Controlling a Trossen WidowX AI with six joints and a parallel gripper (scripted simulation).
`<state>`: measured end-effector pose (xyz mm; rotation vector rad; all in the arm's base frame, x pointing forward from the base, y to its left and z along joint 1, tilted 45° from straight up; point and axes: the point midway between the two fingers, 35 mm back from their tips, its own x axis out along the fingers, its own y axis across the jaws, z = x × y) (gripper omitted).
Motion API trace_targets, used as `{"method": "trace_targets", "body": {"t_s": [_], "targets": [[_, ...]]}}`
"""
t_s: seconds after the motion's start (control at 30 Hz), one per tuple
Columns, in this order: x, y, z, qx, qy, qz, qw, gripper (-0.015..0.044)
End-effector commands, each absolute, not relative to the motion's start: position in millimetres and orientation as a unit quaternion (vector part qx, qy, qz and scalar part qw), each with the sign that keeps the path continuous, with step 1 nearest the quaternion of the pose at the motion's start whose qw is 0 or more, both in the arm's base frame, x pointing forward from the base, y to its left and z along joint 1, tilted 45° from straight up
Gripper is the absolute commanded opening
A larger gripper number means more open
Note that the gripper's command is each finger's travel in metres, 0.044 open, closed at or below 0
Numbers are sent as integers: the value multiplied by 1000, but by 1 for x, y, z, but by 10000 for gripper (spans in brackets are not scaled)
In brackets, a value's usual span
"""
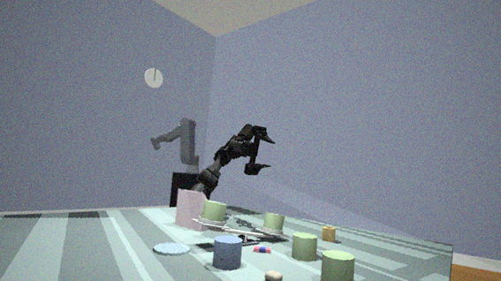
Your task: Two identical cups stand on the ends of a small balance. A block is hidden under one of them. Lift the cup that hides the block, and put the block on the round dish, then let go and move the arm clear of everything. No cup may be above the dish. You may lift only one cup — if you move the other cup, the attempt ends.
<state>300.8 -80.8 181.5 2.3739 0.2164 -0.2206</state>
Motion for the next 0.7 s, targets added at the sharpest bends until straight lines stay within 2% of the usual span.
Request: {"method": "trace_targets", "body": {"t_s": [0.0, 0.03, 0.67], "targets": [[301, -81, 181, 922, 85, -87, 368, 426], [300, -82, 179, 919, 86, -90, 375, 440], [269, -108, 127, 754, 203, -170, 601, 440]]}}
